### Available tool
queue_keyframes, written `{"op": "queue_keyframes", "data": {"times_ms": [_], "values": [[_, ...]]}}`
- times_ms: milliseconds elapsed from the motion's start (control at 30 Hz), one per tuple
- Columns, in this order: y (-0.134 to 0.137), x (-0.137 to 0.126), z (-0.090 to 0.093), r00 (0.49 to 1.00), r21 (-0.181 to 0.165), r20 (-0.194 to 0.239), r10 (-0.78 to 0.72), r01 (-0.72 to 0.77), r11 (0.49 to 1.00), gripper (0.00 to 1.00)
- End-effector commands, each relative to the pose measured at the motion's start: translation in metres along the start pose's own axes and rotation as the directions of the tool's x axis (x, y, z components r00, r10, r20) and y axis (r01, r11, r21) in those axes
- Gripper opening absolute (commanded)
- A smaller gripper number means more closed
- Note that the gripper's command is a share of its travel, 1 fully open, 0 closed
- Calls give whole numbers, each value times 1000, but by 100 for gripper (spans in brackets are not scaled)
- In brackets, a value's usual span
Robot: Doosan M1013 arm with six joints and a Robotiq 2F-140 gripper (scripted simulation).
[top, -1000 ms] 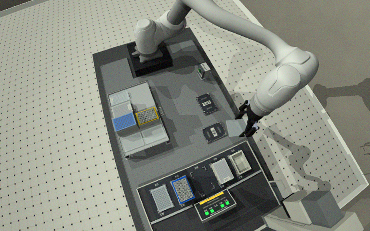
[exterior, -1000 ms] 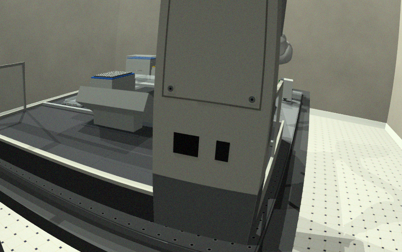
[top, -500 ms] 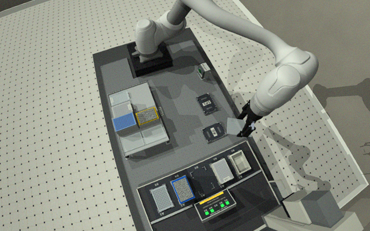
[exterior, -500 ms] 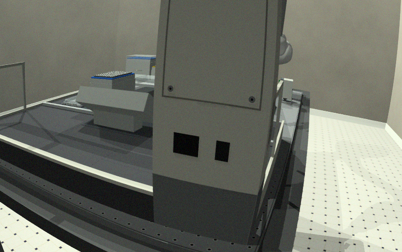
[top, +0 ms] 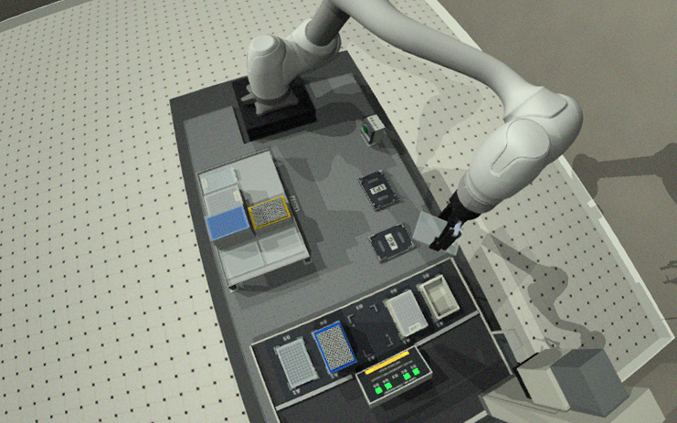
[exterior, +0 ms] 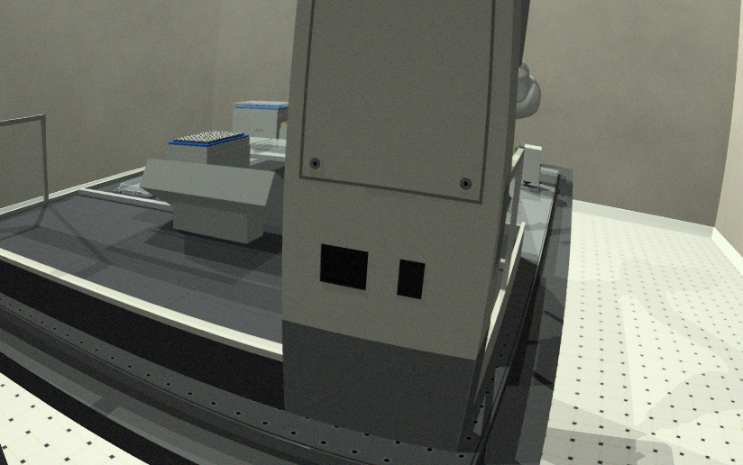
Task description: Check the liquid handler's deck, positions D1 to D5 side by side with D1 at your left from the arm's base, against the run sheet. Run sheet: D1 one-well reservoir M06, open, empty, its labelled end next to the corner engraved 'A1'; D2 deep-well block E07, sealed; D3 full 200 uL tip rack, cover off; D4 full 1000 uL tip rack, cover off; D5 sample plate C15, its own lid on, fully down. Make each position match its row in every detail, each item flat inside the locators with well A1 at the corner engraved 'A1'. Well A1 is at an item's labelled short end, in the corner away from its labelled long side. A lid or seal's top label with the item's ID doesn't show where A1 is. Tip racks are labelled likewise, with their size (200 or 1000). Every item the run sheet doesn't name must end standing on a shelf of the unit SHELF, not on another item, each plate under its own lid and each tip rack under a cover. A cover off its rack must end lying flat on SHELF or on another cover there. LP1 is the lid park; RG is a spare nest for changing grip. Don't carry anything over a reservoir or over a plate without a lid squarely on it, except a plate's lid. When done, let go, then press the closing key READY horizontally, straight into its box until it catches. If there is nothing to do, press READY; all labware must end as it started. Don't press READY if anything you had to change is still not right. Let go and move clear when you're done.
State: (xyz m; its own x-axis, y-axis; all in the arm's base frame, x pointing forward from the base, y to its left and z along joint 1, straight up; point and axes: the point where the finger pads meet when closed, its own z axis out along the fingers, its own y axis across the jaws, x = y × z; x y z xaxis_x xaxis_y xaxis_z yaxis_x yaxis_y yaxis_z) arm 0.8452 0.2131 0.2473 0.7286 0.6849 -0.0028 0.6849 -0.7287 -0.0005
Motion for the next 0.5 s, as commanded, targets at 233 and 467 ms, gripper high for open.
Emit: {"op": "queue_keyframes", "data": {"times_ms": [233,467], "values": [[0,0,-1,988,-1,-2,156,-156,988,10],[0,0,-1,956,-1,-2,292,-292,956,10]]}}
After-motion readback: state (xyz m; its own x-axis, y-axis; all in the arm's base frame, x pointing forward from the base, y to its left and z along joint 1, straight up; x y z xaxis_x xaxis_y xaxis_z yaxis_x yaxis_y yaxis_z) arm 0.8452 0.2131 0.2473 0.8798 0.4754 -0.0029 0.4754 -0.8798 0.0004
